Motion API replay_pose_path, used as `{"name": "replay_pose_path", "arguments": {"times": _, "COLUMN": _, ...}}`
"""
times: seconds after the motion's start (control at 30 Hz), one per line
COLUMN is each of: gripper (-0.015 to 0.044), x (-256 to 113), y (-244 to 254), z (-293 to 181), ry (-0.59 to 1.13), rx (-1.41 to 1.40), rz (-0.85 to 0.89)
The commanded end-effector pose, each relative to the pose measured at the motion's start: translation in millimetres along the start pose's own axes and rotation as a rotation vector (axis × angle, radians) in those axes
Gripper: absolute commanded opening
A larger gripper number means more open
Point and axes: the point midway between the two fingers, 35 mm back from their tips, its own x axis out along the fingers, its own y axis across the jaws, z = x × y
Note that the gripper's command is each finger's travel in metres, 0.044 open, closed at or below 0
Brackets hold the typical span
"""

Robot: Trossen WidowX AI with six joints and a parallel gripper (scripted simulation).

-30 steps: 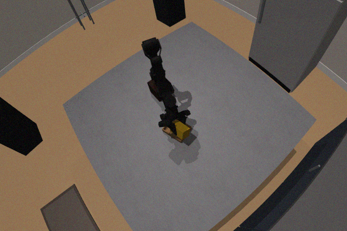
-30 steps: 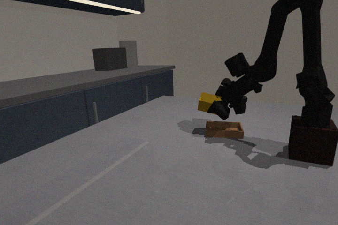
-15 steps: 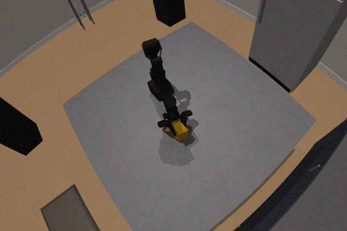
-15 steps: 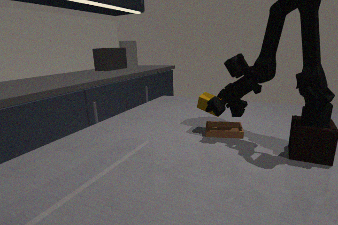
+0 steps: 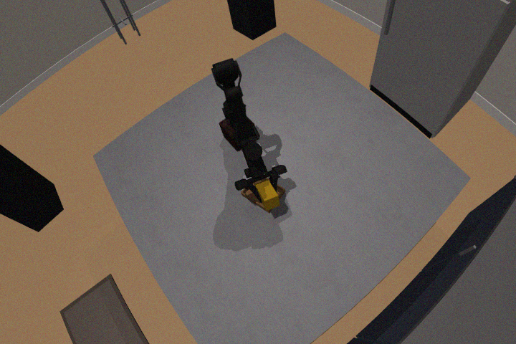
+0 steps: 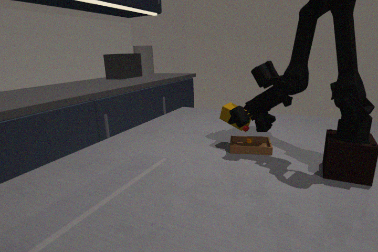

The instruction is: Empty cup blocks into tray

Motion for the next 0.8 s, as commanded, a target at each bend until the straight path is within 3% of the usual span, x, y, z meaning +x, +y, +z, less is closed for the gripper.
{"name": "replay_pose_path", "arguments": {"times": 0.0, "gripper": 0.0, "x": 1.3, "y": 0.2, "z": 2.6, "ry": 0.016, "rx": 0.006, "rz": 0.005}}
{"name": "replay_pose_path", "arguments": {"times": 0.77, "gripper": 0.0, "x": -2.3, "y": 0.1, "z": 2.4, "ry": 0.17, "rx": 0.006, "rz": 0.022}}
